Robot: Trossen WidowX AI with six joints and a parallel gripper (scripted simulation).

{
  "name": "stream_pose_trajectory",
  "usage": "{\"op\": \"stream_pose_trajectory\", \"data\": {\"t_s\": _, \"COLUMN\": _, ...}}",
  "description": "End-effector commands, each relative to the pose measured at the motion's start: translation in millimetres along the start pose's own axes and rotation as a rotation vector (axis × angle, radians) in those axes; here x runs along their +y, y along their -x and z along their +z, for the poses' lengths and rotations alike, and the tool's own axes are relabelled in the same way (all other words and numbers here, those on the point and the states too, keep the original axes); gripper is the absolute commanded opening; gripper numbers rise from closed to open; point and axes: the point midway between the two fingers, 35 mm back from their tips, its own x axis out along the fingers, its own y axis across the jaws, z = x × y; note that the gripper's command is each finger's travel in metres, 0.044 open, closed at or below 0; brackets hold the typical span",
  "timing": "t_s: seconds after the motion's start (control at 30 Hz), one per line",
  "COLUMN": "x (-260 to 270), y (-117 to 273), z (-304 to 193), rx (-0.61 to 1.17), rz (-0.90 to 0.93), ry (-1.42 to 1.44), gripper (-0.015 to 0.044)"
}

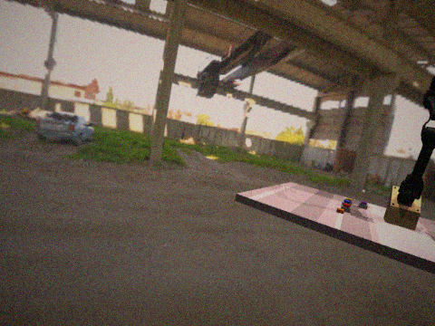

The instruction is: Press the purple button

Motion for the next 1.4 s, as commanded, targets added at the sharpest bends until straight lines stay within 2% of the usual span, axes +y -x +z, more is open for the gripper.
{"op": "stream_pose_trajectory", "data": {"t_s": 0.0, "x": -3.1, "y": 0.0, "z": -2.5, "rx": 0.006, "rz": -0.007, "ry": 0.016, "gripper": 0.0400}}
{"op": "stream_pose_trajectory", "data": {"t_s": 0.13, "x": -65.4, "y": 7.5, "z": -55.0, "rx": 0.169, "rz": -0.133, "ry": 0.342, "gripper": 0.0400}}
{"op": "stream_pose_trajectory", "data": {"t_s": 0.37, "x": -147.0, "y": 35.5, "z": -115.6, "rx": 0.436, "rz": -0.245, "ry": 0.756, "gripper": 0.0400}}
{"op": "stream_pose_trajectory", "data": {"t_s": 0.53, "x": -220.7, "y": 78.8, "z": -161.1, "rx": 0.740, "rz": -0.289, "ry": 1.117, "gripper": 0.0400}}
{"op": "stream_pose_trajectory", "data": {"t_s": 0.73, "x": -303.5, "y": 149.0, "z": -195.9, "rx": 1.167, "rz": -0.262, "ry": 1.500, "gripper": 0.0400}}
{"op": "stream_pose_trajectory", "data": {"t_s": 0.9, "x": -365.2, "y": 218.6, "z": -204.7, "rx": 1.573, "rz": -0.168, "ry": 1.752, "gripper": 0.0400}}
{"op": "stream_pose_trajectory", "data": {"t_s": 1.07, "x": -416.4, "y": 293.8, "z": -194.6, "rx": 2.026, "rz": 0.000, "ry": 1.905, "gripper": 0.0400}}
{"op": "stream_pose_trajectory", "data": {"t_s": 1.23, "x": -452.0, "y": 367.4, "z": -168.2, "rx": 2.500, "rz": 0.238, "ry": 1.907, "gripper": 0.0400}}
{"op": "stream_pose_trajectory", "data": {"t_s": 1.37, "x": -468.5, "y": 422.3, "z": -138.6, "rx": 2.870, "rz": 0.472, "ry": 1.767, "gripper": 0.0400}}
